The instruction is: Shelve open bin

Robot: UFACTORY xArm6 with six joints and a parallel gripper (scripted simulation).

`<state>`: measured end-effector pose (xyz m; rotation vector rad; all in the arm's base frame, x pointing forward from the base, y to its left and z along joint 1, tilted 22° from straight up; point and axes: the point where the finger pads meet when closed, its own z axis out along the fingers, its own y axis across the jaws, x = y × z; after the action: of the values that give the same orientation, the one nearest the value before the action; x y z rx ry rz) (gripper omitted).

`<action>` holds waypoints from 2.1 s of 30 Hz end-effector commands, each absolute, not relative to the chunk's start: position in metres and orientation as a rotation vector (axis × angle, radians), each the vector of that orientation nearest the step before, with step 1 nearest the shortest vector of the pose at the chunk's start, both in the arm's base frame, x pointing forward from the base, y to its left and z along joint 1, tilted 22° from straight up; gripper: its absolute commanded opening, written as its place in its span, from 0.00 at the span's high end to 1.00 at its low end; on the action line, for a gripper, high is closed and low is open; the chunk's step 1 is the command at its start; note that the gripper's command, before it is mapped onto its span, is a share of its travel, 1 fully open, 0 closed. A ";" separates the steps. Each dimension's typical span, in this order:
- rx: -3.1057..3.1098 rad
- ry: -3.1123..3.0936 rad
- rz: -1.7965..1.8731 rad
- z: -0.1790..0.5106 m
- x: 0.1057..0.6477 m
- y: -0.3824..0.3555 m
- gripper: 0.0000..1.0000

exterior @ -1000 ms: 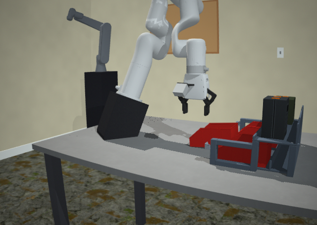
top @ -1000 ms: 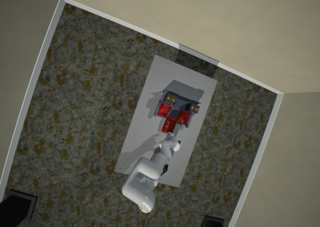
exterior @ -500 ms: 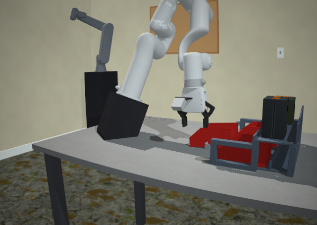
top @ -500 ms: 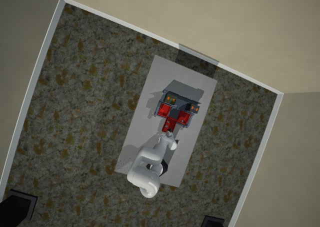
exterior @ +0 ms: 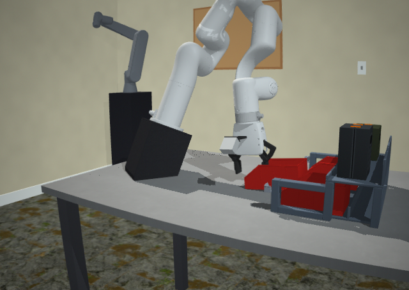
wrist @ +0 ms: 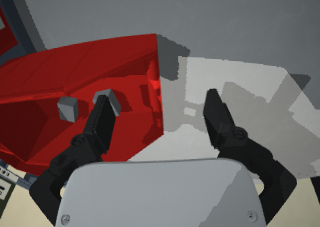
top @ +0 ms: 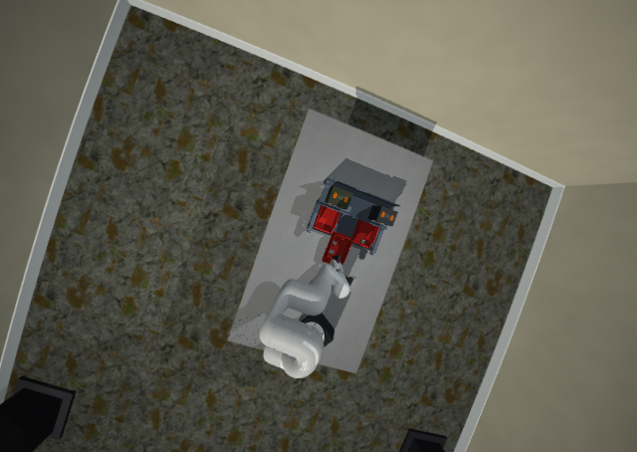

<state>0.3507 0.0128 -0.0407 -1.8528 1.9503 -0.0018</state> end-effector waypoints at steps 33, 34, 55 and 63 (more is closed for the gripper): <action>-1.847 1.945 -0.015 -0.027 0.348 0.008 0.00; -1.847 1.945 -0.015 -0.027 0.348 0.008 0.00; -1.847 1.945 -0.015 -0.028 0.349 0.009 0.00; -1.847 1.945 -0.015 -0.034 0.351 0.010 0.00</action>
<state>0.3498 0.0105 -0.0336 -1.8487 1.9460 -0.0106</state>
